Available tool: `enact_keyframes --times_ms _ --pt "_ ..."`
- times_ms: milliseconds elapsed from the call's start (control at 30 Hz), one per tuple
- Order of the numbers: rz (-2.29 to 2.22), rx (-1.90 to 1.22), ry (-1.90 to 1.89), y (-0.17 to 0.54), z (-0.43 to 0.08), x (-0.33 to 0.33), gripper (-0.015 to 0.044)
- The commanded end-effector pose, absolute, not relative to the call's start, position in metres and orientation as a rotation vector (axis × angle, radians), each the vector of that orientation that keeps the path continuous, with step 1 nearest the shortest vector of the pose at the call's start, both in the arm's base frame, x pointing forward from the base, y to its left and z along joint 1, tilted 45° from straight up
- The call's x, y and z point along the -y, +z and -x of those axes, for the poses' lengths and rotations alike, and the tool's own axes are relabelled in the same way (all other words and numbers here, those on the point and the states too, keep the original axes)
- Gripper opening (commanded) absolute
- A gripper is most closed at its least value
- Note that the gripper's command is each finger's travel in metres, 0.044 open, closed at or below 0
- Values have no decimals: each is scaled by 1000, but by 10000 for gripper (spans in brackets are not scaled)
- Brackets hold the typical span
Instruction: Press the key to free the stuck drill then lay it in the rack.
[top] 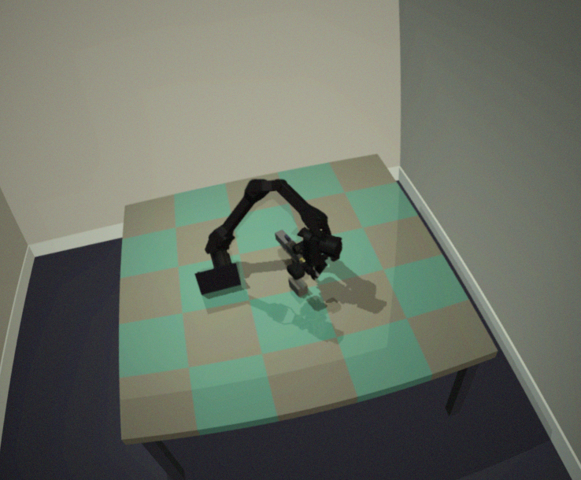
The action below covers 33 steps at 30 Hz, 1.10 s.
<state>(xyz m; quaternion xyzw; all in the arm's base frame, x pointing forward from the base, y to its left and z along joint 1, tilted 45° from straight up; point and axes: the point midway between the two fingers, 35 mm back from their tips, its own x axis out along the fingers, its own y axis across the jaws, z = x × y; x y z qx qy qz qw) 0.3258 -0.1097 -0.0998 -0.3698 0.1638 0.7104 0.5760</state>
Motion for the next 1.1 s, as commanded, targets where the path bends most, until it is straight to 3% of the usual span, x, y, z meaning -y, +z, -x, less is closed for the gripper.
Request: enact_keyframes --times_ms 0,1067 --pt "867 -385 1662 -103 -319 113 0" --pt "867 -387 1663 -131 -281 119 0"
